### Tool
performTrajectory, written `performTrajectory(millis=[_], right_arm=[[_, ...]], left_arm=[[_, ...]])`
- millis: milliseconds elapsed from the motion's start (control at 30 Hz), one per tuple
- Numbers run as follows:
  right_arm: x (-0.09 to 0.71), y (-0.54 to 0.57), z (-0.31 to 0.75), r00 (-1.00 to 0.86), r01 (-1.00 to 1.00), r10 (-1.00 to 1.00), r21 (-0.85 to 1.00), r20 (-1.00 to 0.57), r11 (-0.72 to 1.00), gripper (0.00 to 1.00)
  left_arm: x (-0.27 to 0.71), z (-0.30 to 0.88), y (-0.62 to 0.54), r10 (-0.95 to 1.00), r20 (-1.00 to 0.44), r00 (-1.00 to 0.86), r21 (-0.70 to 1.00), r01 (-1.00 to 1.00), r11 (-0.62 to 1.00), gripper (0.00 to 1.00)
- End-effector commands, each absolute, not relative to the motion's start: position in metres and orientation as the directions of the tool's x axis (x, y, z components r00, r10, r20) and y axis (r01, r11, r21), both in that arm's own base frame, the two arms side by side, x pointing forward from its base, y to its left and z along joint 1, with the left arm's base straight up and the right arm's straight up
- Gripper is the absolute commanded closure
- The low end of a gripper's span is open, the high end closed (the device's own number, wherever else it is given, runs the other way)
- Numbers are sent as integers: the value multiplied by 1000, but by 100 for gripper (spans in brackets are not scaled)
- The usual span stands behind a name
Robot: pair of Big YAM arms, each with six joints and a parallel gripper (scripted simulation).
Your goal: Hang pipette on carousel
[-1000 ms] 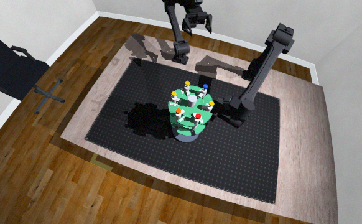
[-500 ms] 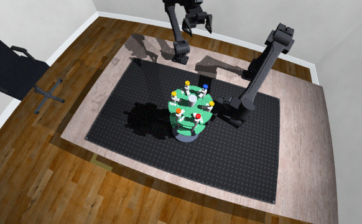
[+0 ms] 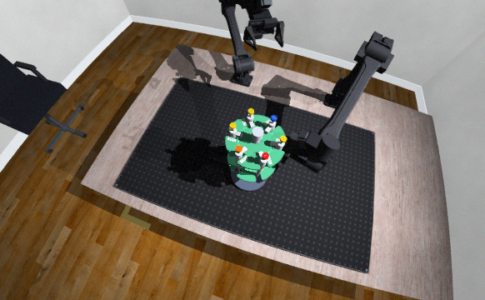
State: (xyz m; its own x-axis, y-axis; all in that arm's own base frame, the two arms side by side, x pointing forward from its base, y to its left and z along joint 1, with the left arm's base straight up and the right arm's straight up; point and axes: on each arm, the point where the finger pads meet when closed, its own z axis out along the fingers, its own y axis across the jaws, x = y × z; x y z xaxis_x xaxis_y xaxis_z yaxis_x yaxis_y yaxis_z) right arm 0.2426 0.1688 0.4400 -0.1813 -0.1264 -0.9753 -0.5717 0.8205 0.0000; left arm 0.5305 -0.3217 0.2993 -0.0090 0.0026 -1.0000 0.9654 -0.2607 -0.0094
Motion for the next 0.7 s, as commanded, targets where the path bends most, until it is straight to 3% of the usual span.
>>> performTrajectory(millis=[0, 300, 367, 667], right_arm=[[251, 165, 495, -105, -559, -86, -13, -991, 829, 0], [260, 166, 495, -118, -555, -92, -12, -989, 831, 0], [263, 167, 495, -118, -555, -99, -17, -988, 832, 0], [274, 168, 495, -131, -551, -112, -21, -985, 834, 0]], left_arm=[[543, 303, -326, -3, -1000, -5, -4, 967, -257, 86], [532, 314, -321, -7, -1000, 24, 25, 966, -257, 86], [533, 317, -321, -9, -999, 31, 33, 966, -257, 64], [537, 315, -300, -1, -1000, 2, 3, 975, -223, 64]])
